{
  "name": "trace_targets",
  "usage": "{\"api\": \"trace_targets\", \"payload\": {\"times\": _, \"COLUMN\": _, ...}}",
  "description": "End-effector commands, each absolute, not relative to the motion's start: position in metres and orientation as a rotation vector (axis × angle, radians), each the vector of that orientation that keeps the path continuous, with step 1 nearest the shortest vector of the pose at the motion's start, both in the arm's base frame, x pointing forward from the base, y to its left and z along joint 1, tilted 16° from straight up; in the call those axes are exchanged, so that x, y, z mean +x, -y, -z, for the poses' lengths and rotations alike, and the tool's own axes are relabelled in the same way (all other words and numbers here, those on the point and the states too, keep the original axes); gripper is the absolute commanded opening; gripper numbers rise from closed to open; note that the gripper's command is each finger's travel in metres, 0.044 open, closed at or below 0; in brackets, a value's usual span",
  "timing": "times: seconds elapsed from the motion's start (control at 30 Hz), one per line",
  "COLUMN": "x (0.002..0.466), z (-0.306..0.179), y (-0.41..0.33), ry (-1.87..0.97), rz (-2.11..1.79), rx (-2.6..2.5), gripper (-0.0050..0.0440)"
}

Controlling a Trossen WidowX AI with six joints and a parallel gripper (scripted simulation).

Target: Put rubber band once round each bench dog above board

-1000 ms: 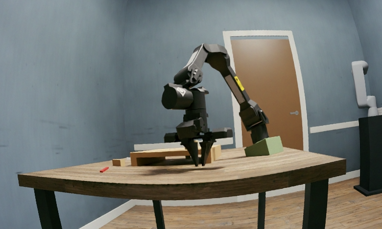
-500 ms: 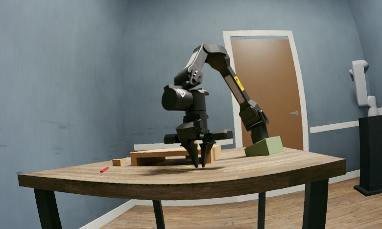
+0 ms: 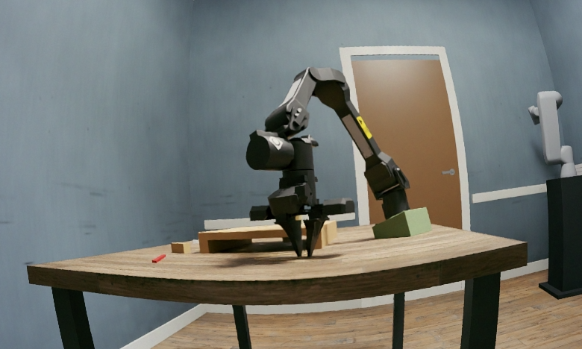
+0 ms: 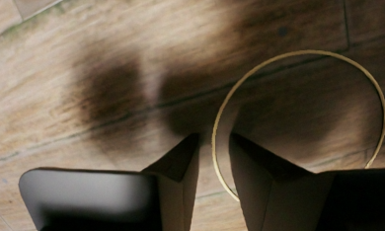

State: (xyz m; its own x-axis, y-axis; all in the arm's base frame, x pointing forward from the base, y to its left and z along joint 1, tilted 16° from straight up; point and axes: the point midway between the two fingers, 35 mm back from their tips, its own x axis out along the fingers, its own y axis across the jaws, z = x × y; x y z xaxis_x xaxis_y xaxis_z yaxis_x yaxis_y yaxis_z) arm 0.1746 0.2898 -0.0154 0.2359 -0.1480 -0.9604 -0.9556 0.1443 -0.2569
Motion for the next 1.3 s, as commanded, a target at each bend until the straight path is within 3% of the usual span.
{"api": "trace_targets", "payload": {"times": 0.0, "x": 0.176, "z": 0.011, "y": -0.293, "ry": -1.171, "rz": -0.845, "rx": -1.280, "gripper": 0.0080}}
{"api": "trace_targets", "payload": {"times": 1.27, "x": 0.178, "z": 0.031, "y": -0.286, "ry": -1.189, "rz": -0.841, "rx": -1.295, "gripper": 0.0080}}
